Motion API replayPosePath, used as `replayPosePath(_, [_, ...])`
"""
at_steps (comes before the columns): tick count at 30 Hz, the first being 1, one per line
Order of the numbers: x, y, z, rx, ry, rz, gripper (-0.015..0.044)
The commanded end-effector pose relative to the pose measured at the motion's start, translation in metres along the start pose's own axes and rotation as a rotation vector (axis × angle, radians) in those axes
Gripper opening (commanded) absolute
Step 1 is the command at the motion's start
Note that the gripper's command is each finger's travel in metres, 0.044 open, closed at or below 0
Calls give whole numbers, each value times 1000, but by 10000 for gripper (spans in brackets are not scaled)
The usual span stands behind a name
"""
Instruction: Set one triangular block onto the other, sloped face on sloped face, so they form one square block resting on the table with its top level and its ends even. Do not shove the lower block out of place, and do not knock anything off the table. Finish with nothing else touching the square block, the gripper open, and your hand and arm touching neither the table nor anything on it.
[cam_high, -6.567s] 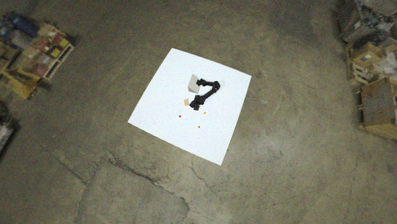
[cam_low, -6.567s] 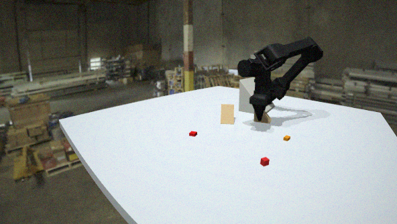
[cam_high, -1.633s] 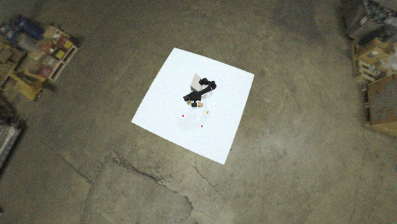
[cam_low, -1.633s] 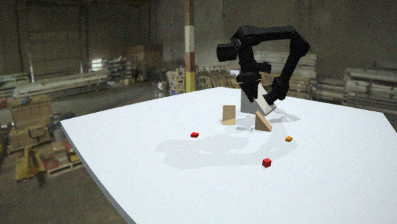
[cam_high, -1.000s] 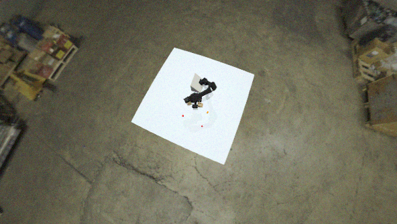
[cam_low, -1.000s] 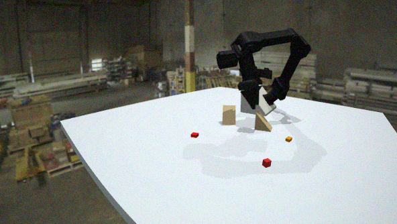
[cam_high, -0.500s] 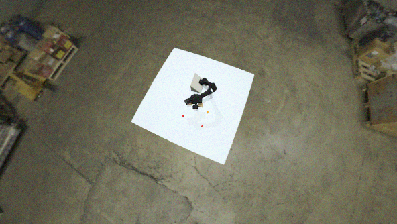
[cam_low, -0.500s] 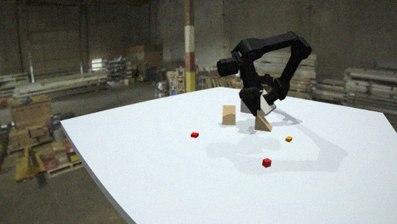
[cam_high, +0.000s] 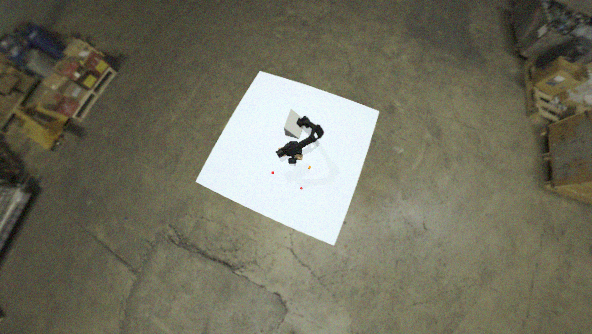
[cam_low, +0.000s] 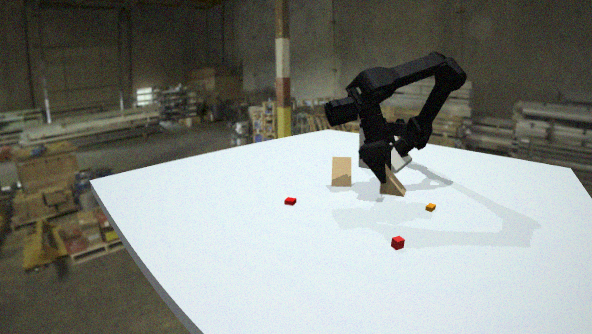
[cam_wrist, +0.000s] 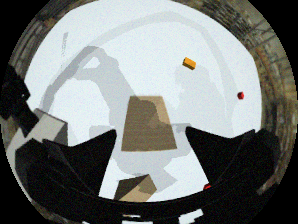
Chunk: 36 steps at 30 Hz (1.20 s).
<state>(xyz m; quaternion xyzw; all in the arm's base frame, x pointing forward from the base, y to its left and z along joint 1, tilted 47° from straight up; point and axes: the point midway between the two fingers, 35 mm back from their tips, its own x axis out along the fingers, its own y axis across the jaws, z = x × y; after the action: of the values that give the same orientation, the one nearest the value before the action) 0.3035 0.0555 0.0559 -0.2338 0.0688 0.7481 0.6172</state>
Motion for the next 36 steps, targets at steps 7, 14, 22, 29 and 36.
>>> replayPosePath(7, [18, 3, 1, 16, -27, 14, 440])
replayPosePath(14, [28, 5, 2, 21, -40, 21, 440])
replayPosePath(22, [28, 5, 2, 22, -41, 21, 256])
replayPosePath(29, [28, 5, 2, 22, -41, 21, 210])
replayPosePath(36, [25, 5, 3, 18, -38, 20, 45])
